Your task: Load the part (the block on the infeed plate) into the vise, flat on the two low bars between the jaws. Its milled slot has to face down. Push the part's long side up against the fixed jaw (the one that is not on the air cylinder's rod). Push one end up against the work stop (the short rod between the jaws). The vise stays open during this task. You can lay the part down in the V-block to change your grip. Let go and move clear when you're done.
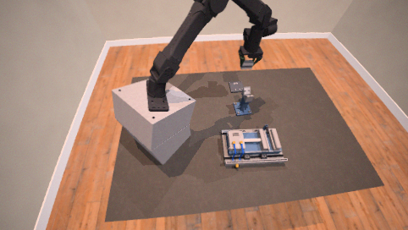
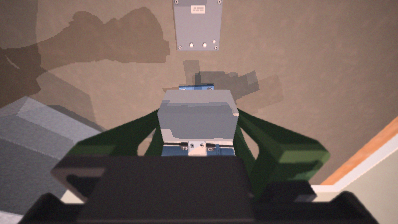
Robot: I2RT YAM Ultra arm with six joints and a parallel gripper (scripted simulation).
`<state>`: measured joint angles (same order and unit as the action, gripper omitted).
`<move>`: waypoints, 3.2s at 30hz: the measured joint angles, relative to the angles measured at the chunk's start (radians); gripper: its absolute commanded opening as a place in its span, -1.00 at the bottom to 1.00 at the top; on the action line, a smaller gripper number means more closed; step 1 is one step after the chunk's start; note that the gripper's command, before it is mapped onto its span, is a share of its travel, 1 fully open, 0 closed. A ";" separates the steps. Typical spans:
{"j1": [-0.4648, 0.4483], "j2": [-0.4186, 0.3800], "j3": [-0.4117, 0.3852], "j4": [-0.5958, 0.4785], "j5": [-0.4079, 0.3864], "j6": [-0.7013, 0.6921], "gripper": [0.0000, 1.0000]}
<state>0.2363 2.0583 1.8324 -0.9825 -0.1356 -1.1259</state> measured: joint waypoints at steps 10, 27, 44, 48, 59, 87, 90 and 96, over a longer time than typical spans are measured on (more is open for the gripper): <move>-0.061 -0.027 -0.069 0.029 -0.023 -0.065 -1.00; -0.178 -0.075 -0.193 0.085 -0.062 -0.191 -1.00; -0.268 -0.111 -0.289 0.131 -0.095 -0.297 -1.00; -0.284 -0.117 -0.304 0.138 -0.100 -0.315 -1.00; -0.300 -0.123 -0.318 0.148 -0.111 -0.343 -1.00; -0.304 -0.124 -0.320 0.150 -0.114 -0.349 -1.00; -0.304 -0.124 -0.320 0.150 -0.114 -0.349 -1.00; -0.304 -0.124 -0.320 0.150 -0.114 -0.349 -1.00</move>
<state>-0.0673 1.9343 1.5120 -0.8330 -0.2497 -1.4754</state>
